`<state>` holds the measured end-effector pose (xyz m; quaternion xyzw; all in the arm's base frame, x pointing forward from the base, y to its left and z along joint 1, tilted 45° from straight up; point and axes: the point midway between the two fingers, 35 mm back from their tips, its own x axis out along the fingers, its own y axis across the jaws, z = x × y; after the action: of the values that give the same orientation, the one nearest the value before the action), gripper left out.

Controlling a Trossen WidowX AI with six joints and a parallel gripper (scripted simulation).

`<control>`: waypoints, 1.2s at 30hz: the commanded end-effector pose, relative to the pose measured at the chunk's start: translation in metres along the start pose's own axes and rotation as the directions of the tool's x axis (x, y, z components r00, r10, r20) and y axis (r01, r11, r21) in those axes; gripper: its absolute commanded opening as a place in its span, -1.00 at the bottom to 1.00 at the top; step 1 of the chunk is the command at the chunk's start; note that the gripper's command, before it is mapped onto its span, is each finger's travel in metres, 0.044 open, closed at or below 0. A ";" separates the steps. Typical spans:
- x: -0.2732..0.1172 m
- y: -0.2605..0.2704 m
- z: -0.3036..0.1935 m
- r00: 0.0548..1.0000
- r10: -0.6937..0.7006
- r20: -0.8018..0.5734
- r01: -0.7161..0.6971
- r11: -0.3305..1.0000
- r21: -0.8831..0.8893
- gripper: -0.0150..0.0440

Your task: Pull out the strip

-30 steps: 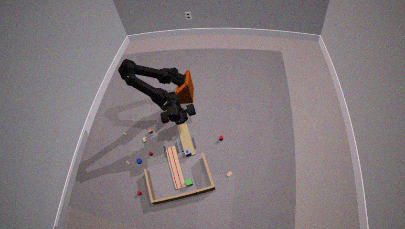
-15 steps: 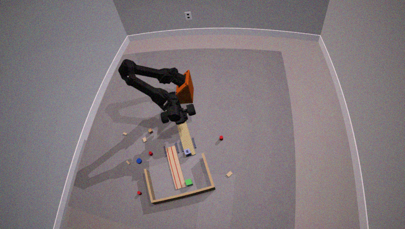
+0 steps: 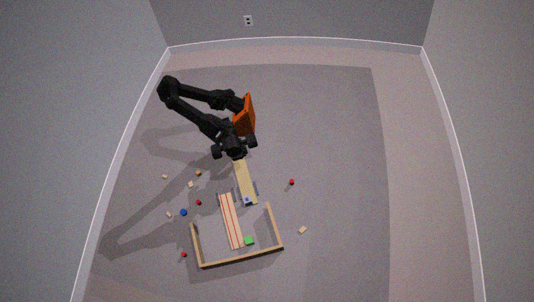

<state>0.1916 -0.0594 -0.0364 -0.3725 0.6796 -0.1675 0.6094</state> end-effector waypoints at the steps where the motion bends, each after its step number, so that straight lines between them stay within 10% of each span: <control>1: -0.021 -0.001 0.007 1.000 0.003 0.010 -0.003 1.000 0.016 -0.49; 4: -0.021 0.000 0.006 1.000 0.003 0.010 -0.003 1.000 0.016 -0.49; 21: -0.030 -0.009 0.077 1.000 0.003 0.013 -0.002 0.996 -0.089 1.00; 36: -0.040 -0.015 0.138 1.000 0.003 0.016 -0.002 0.996 -0.087 1.00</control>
<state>0.3167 -0.0127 -0.0222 -0.3967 0.6791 -0.1363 0.6023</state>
